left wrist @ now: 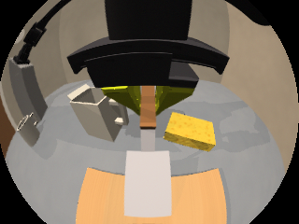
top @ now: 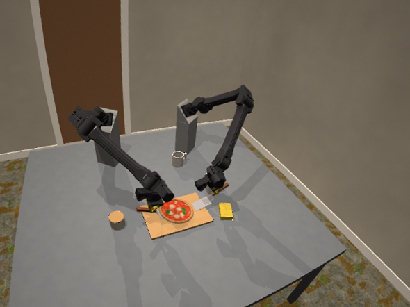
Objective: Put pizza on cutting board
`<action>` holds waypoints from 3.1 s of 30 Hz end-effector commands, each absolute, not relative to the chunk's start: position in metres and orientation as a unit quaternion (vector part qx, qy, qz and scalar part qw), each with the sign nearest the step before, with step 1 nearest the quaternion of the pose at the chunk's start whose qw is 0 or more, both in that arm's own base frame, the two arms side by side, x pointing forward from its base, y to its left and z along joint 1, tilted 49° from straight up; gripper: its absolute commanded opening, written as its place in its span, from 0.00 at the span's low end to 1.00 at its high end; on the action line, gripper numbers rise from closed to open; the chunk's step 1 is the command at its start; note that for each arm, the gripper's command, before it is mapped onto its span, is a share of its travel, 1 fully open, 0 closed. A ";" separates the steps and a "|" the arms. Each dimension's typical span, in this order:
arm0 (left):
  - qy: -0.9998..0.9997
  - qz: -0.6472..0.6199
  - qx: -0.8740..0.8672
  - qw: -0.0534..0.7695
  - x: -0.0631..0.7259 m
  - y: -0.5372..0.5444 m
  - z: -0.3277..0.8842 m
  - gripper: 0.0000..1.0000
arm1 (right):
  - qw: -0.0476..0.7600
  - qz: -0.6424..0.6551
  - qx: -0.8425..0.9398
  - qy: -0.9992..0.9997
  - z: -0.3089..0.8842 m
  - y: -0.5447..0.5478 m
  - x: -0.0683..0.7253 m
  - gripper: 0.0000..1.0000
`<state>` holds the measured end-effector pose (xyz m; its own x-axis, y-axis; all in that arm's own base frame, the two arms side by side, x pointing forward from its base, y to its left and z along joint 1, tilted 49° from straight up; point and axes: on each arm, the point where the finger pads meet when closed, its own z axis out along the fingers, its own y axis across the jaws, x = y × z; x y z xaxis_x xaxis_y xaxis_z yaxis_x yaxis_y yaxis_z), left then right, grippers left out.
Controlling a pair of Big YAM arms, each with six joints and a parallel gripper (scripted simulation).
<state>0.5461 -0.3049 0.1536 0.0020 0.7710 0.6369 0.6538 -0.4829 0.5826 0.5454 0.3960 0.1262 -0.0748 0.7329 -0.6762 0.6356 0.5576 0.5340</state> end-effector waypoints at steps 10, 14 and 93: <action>0.498 0.493 0.710 0.067 0.542 -0.317 0.160 0.06 | 0.497 0.073 0.473 0.724 0.150 0.407 0.543 0.06; 0.488 0.490 0.719 0.057 0.535 -0.319 0.147 0.06 | 0.498 0.079 0.475 0.722 0.156 0.406 0.541 0.06; 0.490 0.491 0.718 0.061 0.538 -0.322 0.152 0.06 | 0.503 0.072 0.479 0.716 0.191 0.343 0.565 0.06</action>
<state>0.5456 -0.3054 0.1530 0.0057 0.7693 0.6389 0.6542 -0.4861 0.5795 0.5621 0.3448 0.1617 -0.0582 0.7380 -0.6723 0.6352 0.5469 0.5454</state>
